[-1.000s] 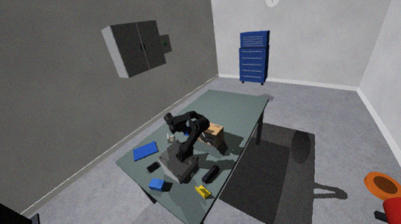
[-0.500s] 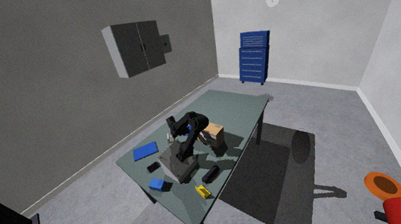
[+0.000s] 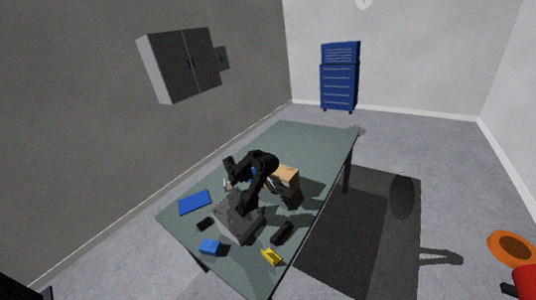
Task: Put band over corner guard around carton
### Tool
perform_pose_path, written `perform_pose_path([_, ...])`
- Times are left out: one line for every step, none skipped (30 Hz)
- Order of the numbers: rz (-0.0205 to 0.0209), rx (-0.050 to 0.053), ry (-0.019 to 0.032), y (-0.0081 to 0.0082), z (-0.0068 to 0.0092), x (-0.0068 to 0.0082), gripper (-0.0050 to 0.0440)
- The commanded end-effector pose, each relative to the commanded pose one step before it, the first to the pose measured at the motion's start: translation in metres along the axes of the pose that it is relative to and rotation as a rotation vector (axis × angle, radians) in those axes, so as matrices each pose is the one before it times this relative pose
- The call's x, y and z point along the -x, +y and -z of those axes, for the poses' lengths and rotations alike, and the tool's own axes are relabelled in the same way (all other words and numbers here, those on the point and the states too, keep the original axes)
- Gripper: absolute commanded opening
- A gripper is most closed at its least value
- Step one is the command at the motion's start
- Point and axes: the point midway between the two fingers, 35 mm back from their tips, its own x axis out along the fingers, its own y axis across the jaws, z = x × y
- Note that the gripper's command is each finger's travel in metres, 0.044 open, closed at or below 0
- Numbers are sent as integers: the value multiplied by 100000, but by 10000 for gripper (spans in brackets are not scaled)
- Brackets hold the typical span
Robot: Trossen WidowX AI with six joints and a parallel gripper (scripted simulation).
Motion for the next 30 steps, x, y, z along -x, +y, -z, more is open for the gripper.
perform_pose_path([399, 765, 70, -125, 165, -59, 440])
perform_pose_path([0, 0, 0, 0, 0, 0, 440])
perform_pose_path([0, 0, 0, 0, 0, 0, 440])
perform_pose_path([0, 0, 0, 0, 0, 0, 440])
perform_pose_path([0, 0, 0, 0, 0, 0, 440])
perform_pose_path([0, 0, 0, 0, 0, 0, 440])
perform_pose_path([0, 0, 0, 0, 0, 0, 440])
perform_pose_path([0, 0, 0, 0, 0, 0, 440])
perform_pose_path([0, 0, 0, 0, 0, 0, 440])
perform_pose_path([0, 0, 0, 0, 0, 0, 440])
perform_pose_path([0, 0, 0, 0, 0, 0, 440])
perform_pose_path([0, 0, 0, 0, 0, 0, 440])
perform_pose_path([0, 0, 0, 0, 0, 0, 440])
perform_pose_path([0, 0, 0, 0, 0, 0, 440])
perform_pose_path([0, 0, 0, 0, 0, 0, 440])
perform_pose_path([0, 0, 0, 0, 0, 0, 440])
perform_pose_path([0, 0, 0, 0, 0, 0, 440])
perform_pose_path([0, 0, 0, 0, 0, 0, 440])
perform_pose_path([0, 0, 0, 0, 0, 0, 440])
perform_pose_path([0, 0, 0, 0, 0, 0, 440])
perform_pose_path([0, 0, 0, 0, 0, 0, 440])
perform_pose_path([0, 0, 0, 0, 0, 0, 440])
perform_pose_path([0, 0, 0, 0, 0, 0, 440])
perform_pose_path([0, 0, 0, 0, 0, 0, 440])
perform_pose_path([0, 0, 0, 0, 0, 0, 440])
perform_pose_path([0, 0, 0, 0, 0, 0, 440])
perform_pose_path([0, 0, 0, 0, 0, 0, 440])
perform_pose_path([0, 0, 0, 0, 0, 0, 440])
perform_pose_path([-32, -6, 16, 75, -146, 74, 440])
perform_pose_path([-89, -19, 46, 213, -442, 232, 440])
